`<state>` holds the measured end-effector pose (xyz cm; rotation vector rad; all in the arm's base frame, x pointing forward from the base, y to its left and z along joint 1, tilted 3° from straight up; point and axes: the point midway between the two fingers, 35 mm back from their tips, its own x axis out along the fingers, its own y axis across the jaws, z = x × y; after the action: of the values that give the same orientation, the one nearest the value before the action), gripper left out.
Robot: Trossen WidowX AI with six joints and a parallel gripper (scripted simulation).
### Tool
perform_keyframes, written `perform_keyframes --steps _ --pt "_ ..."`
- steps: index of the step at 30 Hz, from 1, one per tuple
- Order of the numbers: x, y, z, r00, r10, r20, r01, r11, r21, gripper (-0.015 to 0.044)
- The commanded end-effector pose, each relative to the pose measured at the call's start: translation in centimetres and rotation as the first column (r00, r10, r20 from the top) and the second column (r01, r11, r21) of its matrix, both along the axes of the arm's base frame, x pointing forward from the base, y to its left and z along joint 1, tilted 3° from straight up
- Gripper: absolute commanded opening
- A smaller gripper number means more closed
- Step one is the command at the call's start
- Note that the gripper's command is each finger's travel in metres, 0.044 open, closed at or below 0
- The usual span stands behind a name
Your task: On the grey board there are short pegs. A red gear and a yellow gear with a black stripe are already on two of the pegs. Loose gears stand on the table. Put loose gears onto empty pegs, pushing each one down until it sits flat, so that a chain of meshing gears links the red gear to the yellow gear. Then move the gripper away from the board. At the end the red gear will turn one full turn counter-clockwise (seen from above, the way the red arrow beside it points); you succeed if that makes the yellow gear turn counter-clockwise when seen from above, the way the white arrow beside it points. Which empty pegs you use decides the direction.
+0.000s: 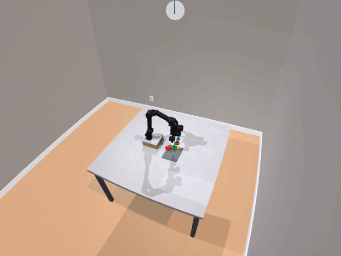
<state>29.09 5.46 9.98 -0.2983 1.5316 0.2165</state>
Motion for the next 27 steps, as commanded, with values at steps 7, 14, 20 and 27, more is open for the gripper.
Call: perform_keyframes --steps 7,14,20,27 --pt "-1.3 6.7 1.0 1.0 -0.003 0.002 0.003 1.0 0.01 0.044" --pt "-6.5 16.2 2.3 1.0 -0.003 -0.003 0.003 1.0 0.018 0.044" --pt "-11.7 21.2 3.1 1.0 -0.003 -0.006 0.003 1.0 0.018 0.044" --pt "-11.7 21.2 3.1 1.0 -0.003 -0.006 0.003 1.0 0.018 0.044"
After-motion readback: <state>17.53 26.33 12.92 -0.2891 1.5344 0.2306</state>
